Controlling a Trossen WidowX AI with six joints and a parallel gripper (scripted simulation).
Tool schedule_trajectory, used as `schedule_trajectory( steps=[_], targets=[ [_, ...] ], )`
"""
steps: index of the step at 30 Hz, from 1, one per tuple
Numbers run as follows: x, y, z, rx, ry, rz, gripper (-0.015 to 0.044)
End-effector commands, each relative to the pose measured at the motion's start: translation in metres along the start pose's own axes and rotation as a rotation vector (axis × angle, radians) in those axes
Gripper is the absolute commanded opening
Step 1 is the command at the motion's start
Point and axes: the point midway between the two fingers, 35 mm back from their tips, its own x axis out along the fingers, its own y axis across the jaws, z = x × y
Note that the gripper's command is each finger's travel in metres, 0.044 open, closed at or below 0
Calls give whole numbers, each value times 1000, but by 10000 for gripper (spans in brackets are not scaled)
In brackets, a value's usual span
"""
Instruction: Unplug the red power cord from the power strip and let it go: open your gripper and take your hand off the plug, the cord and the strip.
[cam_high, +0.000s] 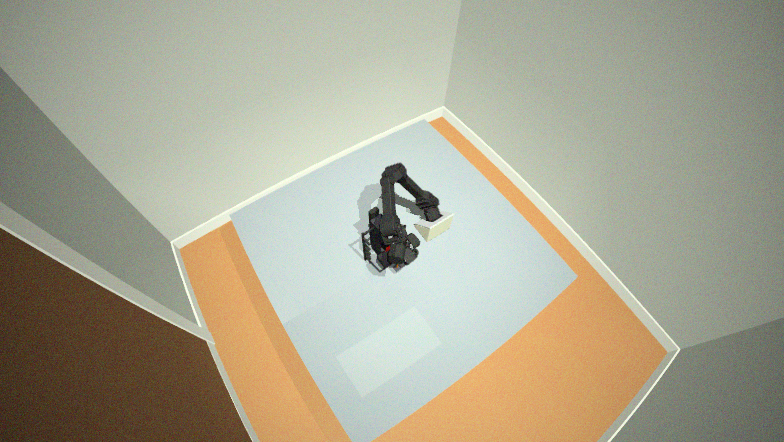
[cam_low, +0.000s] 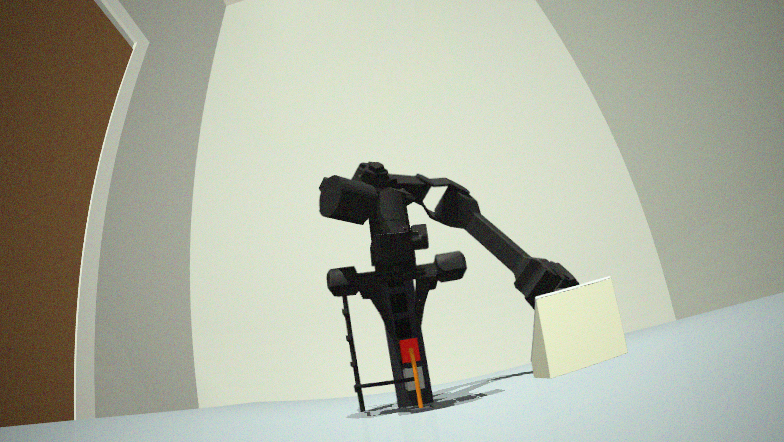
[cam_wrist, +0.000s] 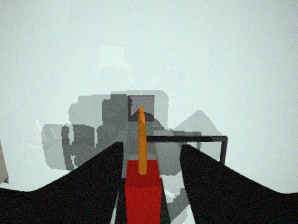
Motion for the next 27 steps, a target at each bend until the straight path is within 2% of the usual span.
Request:
schedule_trajectory(
  steps=[1,27],
  targets=[
    [5,5,-1,-52,28,20,160],
    [4,3,-29,-52,29,21,160]
  ],
)
